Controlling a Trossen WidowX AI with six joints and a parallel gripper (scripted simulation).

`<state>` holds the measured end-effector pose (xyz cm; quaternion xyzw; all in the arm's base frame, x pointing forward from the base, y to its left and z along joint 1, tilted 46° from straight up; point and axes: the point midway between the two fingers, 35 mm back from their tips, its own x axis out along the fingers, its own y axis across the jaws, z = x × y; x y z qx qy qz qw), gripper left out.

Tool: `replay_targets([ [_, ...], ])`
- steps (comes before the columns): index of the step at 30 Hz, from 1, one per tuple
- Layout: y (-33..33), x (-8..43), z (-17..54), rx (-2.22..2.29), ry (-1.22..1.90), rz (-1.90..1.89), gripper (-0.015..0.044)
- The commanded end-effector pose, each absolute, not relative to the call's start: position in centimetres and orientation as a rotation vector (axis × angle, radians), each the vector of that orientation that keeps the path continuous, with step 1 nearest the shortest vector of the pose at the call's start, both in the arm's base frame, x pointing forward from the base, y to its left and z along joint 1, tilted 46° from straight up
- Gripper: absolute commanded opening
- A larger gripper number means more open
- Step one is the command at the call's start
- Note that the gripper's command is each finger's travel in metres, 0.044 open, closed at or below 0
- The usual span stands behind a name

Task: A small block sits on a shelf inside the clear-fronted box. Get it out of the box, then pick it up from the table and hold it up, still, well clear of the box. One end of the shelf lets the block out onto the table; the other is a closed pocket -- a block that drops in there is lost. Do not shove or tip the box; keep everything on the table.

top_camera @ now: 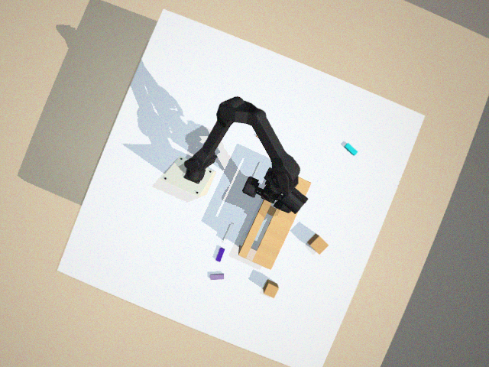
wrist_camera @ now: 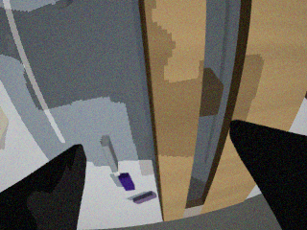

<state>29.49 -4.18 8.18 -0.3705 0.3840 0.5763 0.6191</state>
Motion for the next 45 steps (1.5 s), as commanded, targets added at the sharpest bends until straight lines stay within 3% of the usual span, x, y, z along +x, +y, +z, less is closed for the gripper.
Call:
replay_targets([
  [1,-3.9,29.5,7.9,-0.840,0.881,1.336,0.0400],
  [45,1.9,29.8,3.7,-0.838,0.877,1.337,0.0400],
])
